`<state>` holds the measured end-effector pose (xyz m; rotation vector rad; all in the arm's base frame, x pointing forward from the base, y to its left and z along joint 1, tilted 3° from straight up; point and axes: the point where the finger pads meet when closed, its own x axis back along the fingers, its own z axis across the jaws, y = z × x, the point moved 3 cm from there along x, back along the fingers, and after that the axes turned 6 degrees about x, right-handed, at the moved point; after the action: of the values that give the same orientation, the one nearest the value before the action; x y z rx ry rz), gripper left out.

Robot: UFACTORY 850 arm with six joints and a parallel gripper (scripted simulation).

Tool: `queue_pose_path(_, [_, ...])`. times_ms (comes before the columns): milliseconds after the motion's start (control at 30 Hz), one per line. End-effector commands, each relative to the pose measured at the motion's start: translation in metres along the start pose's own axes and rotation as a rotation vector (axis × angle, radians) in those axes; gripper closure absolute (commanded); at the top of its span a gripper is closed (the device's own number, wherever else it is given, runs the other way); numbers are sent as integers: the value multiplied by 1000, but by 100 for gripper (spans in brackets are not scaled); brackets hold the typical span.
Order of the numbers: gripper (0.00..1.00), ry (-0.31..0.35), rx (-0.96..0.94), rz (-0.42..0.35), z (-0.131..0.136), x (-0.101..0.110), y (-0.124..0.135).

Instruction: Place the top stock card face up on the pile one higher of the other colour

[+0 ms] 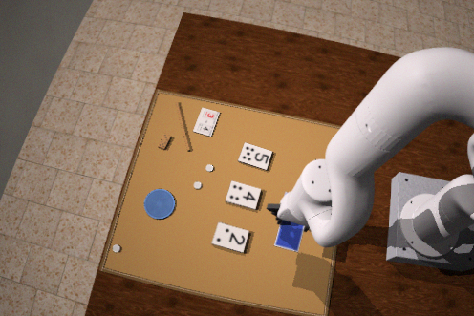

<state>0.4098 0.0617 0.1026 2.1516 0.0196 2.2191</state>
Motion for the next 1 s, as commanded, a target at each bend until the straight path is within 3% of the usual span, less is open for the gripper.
queue_pose_path(0, [35,1,-1,0,1,0,-2])
queue_pose_path(967, [35,1,-1,0,1,-14,-2])
